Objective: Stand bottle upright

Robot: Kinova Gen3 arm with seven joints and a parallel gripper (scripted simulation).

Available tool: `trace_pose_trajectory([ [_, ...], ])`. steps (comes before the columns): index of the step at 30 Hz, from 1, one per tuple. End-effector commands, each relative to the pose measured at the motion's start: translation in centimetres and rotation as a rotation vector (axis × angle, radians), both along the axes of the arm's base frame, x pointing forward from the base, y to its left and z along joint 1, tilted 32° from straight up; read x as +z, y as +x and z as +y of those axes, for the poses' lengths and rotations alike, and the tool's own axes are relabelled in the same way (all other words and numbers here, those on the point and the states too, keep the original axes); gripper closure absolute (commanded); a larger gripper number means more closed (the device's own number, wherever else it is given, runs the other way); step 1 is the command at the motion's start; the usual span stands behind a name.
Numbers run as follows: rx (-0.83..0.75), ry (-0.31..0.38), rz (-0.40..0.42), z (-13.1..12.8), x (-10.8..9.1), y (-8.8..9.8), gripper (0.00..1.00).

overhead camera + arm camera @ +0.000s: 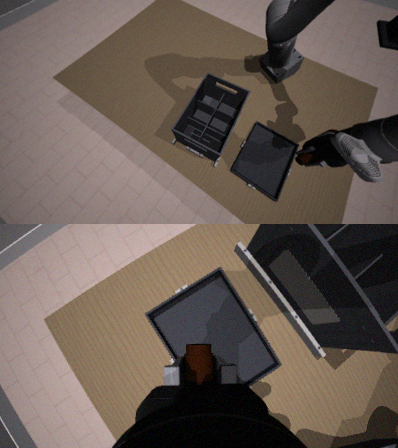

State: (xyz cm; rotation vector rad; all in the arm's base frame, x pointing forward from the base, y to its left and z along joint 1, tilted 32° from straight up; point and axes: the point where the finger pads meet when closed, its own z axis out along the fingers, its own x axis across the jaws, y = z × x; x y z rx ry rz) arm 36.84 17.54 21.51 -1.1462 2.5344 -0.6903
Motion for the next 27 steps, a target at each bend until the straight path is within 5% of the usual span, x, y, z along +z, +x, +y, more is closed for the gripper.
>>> trace_pose_trajectory([
  [1, -0.012, 0.005, -0.006, 0.04, 0.04, 0.03, 1.0],
  [27, -0.115, 0.058, -0.044, 0.06, 0.04, 0.03, 1.0],
])
